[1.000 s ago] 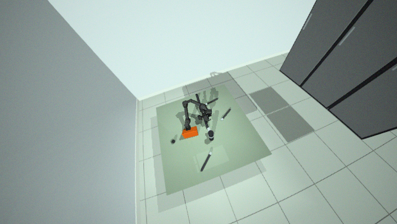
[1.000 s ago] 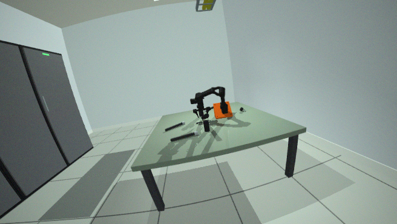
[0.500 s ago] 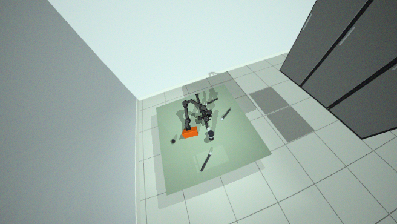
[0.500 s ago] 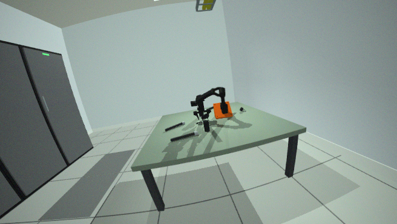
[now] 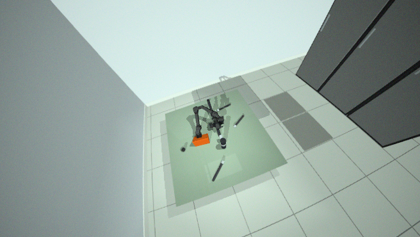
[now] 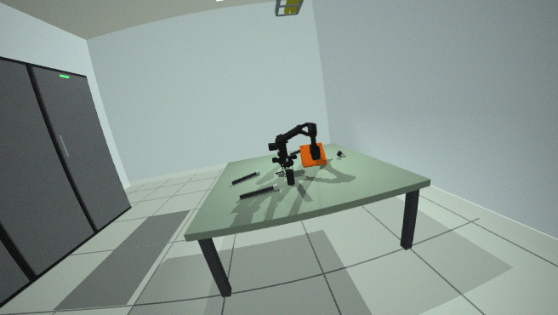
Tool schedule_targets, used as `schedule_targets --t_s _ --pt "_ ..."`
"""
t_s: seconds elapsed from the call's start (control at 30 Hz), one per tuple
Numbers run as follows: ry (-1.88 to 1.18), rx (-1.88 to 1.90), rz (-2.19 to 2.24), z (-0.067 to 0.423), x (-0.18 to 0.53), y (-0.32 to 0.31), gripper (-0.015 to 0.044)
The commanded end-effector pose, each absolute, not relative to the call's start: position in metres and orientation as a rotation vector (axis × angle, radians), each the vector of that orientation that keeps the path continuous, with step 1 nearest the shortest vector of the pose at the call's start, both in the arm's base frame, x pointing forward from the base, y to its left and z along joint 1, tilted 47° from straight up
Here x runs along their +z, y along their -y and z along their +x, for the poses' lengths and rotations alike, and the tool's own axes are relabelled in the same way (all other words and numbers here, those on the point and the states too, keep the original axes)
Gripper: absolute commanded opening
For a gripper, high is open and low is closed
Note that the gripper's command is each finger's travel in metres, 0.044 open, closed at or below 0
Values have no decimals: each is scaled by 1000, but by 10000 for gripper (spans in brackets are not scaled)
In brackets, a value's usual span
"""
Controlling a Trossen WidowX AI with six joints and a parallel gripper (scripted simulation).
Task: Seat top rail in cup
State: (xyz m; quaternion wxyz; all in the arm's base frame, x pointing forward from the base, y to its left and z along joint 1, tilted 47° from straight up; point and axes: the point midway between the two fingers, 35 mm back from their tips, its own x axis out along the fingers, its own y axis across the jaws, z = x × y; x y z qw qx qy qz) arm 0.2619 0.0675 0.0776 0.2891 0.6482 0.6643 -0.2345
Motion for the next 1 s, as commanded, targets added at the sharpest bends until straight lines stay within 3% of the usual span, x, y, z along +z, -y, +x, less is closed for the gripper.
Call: schedule_targets --t_s 0.0,0.2,0.37,0.97 --pt "-1773 -626 1737 262 78 -68 157" --pt "-1773 -626 1737 262 78 -68 118" --pt "-1773 -627 1737 262 80 -64 0" --pt "-1570 -846 1548 261 111 1 0"
